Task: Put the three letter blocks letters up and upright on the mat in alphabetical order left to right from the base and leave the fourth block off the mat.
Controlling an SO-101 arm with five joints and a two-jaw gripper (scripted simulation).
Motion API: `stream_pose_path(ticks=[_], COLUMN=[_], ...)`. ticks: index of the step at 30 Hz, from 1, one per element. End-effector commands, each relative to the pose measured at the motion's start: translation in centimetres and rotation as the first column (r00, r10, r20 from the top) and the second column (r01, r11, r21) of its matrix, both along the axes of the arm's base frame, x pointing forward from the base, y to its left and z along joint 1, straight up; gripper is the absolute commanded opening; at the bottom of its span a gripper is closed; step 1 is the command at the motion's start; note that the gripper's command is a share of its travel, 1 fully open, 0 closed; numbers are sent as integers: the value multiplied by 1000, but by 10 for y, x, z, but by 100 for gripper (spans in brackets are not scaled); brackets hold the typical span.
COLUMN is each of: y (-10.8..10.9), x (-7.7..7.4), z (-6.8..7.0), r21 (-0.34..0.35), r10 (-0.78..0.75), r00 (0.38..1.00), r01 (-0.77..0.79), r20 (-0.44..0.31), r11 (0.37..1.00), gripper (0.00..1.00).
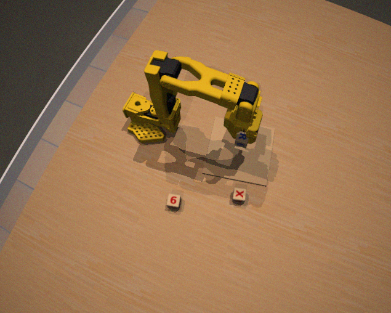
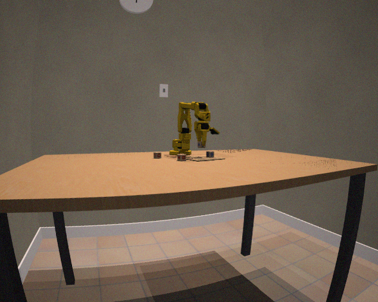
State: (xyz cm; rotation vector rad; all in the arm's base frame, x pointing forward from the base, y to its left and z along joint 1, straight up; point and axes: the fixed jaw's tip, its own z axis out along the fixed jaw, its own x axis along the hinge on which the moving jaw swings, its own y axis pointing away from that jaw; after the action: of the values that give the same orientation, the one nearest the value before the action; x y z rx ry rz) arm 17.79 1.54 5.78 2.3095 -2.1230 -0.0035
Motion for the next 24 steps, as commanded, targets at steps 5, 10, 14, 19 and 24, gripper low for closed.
stream_pose_path(ticks=[5, 10, 14, 19, 24], y=[-1, -1, -1, -1, -1], x=[6, 6, 6, 6, 7], z=[9, 9, 9, 8, 4], r21=[7, 7, 7, 7, 7], r10=[-1, -1, -1, -1, -1], r00=[998, 998, 998, 998, 998], r01=[0, 0, 0, 0, 0], r20=[64, 64, 64, 64, 64], r11=[1000, 1000, 1000, 1000, 1000], gripper=[0, 0, 0, 0, 0])
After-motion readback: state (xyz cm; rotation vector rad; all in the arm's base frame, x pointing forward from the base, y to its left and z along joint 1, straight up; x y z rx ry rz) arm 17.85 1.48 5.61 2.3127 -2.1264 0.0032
